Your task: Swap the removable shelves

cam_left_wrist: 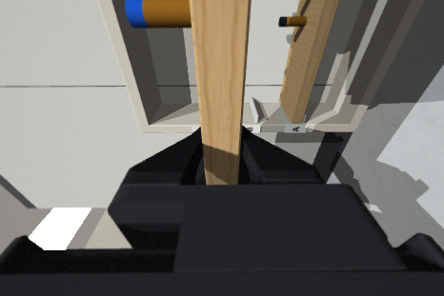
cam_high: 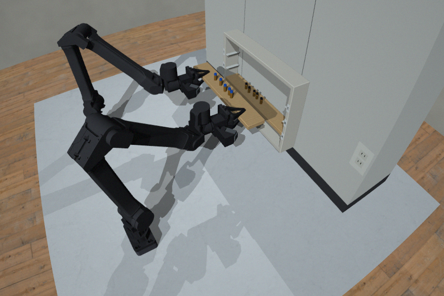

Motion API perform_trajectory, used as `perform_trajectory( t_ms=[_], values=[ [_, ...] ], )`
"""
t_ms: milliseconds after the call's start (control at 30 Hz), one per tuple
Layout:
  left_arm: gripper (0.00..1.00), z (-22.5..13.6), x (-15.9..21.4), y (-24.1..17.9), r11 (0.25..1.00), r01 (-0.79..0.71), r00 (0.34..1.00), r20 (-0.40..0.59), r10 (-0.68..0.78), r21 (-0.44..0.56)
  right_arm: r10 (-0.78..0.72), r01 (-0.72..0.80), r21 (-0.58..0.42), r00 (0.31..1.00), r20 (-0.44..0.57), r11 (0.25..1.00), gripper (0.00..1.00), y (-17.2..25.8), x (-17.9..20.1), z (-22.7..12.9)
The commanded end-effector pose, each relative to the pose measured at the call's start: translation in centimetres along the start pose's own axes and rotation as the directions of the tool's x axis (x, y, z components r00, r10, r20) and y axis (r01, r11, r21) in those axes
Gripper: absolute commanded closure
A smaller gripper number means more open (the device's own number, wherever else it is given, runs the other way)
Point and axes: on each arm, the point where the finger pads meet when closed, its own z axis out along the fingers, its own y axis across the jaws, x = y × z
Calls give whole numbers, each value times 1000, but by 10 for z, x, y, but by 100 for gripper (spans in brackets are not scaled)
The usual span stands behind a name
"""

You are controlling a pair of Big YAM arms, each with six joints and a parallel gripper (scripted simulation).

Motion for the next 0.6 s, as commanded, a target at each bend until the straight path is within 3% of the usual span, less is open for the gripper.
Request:
perform_trajectory(
  t_ms=[0,567],
  values=[
    [88,9,0,59,998,28,1000,-9,-29,-65,19,-18,-74,1000,10,997,88,62,2,11],
    [88,22,1,85,996,33,999,-10,-34,-81,22,-21,-92,1000,8,996,88,88,2,23]
  ],
)
